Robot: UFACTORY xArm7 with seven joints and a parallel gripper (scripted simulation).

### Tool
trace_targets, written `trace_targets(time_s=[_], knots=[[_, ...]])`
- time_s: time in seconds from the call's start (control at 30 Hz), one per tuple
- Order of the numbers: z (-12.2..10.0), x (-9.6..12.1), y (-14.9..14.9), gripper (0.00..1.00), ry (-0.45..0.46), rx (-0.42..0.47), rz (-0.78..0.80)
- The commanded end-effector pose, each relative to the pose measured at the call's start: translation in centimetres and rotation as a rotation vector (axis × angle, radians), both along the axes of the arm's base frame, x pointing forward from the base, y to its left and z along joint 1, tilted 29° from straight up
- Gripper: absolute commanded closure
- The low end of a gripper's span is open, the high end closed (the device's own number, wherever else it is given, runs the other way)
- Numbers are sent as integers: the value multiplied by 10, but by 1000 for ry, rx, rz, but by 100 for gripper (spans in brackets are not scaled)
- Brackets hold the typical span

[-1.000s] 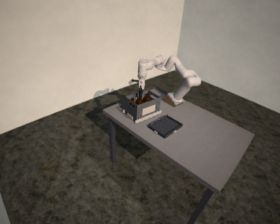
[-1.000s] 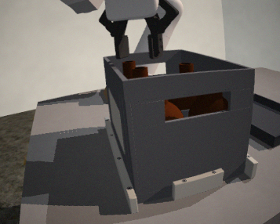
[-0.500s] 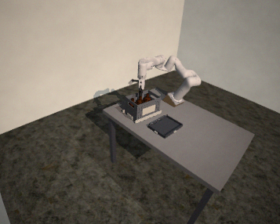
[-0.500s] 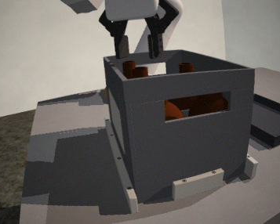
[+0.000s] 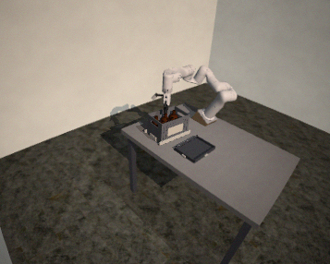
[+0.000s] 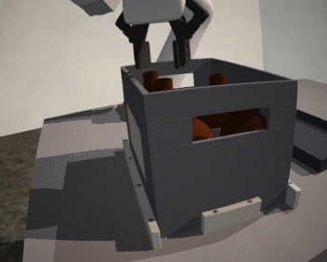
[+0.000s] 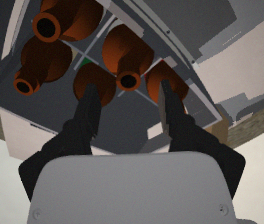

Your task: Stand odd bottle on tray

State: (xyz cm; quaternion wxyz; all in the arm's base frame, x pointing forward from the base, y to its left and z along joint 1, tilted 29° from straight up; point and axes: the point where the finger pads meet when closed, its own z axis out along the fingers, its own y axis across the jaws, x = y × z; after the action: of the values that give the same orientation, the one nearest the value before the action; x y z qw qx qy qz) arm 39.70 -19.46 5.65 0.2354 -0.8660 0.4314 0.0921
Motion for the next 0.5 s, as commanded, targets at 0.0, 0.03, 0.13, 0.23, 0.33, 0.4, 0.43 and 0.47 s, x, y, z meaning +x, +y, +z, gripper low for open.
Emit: trace_targets(time_s=[0.0, 0.03, 0.13, 0.23, 0.33, 0.4, 0.43, 0.47], knots=[[2, 1, -1, 35, -3, -2, -2], [1, 1, -1, 35, -3, -2, -2], [1, 1, -1, 35, -3, -2, -2], [1, 1, -1, 35, -3, -2, -2], [-1, 1, 0, 35, -3, -2, -2], [-2, 1, 0, 35, -3, -2, -2], [-2, 1, 1, 35, -3, -2, -2], [-3, 1, 1, 35, -3, -2, -2]])
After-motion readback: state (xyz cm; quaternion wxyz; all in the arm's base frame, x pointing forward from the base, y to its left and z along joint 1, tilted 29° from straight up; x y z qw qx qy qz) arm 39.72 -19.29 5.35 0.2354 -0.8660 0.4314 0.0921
